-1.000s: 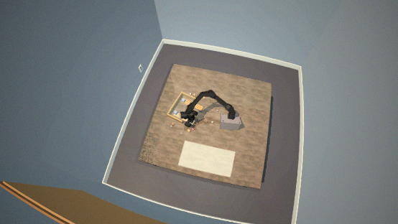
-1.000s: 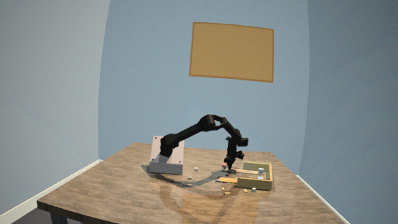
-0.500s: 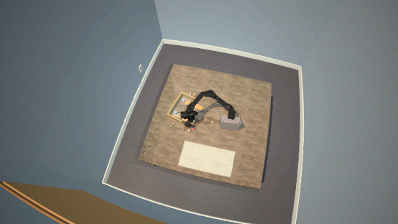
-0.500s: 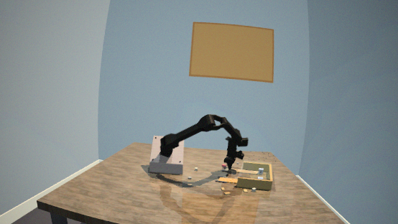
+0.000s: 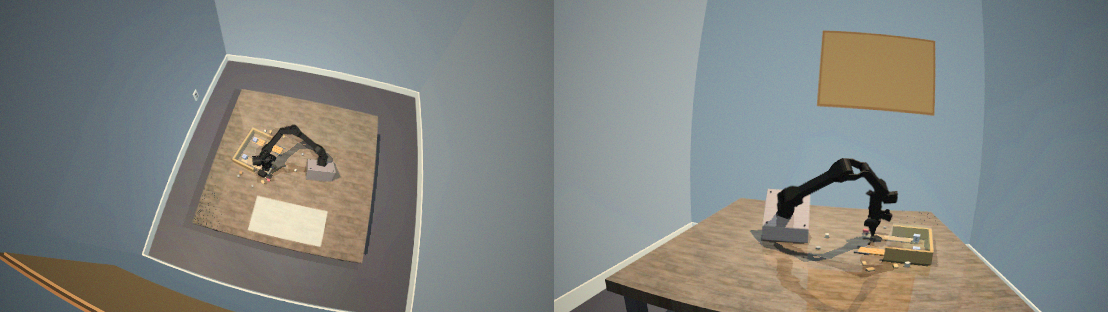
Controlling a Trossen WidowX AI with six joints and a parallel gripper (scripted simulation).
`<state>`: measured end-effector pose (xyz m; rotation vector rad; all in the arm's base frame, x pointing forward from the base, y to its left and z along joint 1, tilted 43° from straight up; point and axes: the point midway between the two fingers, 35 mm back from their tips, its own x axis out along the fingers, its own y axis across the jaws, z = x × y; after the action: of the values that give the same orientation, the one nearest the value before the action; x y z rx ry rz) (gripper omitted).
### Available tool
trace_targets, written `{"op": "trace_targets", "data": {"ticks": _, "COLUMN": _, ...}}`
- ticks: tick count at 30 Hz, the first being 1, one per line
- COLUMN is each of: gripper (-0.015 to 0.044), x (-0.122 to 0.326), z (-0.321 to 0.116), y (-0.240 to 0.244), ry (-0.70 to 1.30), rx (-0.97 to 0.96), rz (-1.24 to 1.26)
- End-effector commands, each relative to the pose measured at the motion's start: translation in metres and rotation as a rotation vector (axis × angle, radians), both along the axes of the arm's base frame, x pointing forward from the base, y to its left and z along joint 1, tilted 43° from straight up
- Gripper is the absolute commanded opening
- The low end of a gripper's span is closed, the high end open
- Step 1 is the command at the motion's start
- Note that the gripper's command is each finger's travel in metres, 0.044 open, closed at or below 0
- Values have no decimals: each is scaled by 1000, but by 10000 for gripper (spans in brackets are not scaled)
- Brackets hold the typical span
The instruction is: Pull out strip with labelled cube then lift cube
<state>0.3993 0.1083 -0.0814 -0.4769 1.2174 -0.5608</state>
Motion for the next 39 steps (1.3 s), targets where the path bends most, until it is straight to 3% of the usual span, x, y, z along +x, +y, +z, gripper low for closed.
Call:
{"op": "trace_targets", "data": {"ticks": 1, "gripper": 0, "x": -11, "z": -7, "y": -4, "ry": 18, "rx": -6, "rz": -7}}
{"op": "trace_targets", "data": {"ticks": 39, "gripper": 0, "x": -33, "z": -12, "y": -5, "ry": 19, "rx": -6, "rz": -7}}
